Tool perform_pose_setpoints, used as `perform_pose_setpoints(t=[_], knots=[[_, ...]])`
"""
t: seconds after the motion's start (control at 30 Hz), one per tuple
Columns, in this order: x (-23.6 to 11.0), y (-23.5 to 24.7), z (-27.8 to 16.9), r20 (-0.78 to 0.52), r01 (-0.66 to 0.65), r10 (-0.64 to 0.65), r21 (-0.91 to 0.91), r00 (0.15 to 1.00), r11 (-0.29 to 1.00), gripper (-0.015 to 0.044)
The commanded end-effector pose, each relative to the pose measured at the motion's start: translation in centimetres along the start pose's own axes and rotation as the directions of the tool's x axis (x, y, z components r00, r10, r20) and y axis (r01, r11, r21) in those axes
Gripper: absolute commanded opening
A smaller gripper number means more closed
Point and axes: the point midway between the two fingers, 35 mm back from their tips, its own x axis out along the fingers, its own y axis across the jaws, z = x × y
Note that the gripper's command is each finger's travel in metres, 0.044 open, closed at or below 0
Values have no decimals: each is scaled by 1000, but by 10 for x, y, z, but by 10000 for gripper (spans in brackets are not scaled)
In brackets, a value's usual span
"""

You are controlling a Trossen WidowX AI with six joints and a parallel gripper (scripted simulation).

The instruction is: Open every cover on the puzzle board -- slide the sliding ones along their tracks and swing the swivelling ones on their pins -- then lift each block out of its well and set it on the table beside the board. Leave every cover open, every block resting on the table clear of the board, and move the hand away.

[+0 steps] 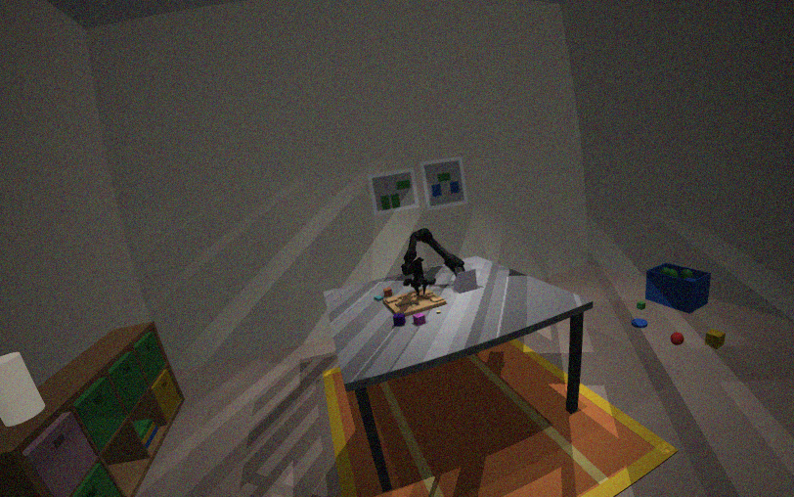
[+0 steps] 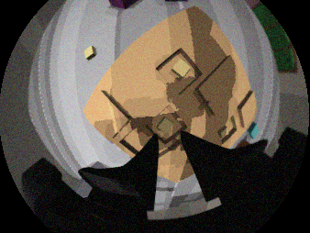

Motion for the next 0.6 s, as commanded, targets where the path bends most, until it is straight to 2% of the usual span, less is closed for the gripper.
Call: perform_pose_setpoints(t=[0.0,0.57], knots=[[1,0,0,-2,2,-2,-53,1000,999,144],[1,0,0,-2,2,-3,-302,1000,953,144]])
